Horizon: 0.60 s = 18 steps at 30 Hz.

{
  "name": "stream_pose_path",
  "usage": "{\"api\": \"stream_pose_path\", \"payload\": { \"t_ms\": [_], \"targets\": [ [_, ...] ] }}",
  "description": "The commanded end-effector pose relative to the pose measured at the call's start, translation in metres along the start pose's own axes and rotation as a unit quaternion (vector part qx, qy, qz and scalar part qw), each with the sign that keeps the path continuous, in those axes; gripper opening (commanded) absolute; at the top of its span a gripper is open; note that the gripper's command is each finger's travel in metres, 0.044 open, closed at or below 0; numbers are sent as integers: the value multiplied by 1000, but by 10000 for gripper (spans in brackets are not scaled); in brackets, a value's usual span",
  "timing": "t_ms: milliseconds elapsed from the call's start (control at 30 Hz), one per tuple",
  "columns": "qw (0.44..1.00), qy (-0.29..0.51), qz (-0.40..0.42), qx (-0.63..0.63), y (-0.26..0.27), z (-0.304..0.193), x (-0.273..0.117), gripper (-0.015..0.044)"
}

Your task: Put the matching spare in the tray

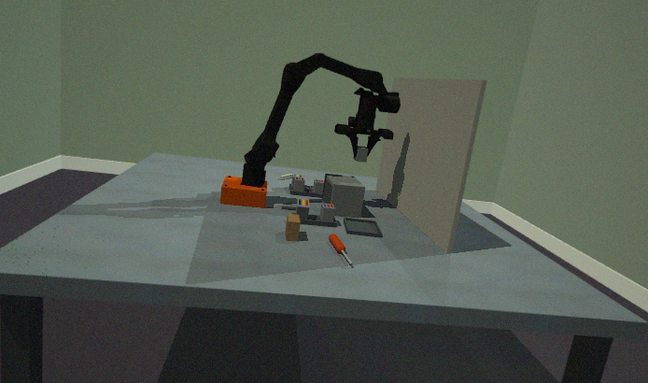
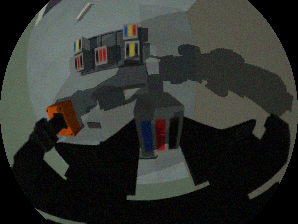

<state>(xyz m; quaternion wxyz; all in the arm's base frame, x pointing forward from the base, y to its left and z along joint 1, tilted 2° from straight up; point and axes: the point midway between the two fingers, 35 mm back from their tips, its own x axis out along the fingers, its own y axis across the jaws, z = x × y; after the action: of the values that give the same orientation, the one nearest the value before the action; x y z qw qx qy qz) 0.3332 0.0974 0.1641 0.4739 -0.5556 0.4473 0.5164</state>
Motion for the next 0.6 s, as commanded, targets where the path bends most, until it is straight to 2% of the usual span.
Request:
{"api": "stream_pose_path", "payload": {
  "t_ms": [0, 567],
  "targets": [
    [1000, -1, -2, -2, -6, -26, -2, 0],
    [1000, 9, 2, -12, -8, -131, -3, 0]
  ]
}}
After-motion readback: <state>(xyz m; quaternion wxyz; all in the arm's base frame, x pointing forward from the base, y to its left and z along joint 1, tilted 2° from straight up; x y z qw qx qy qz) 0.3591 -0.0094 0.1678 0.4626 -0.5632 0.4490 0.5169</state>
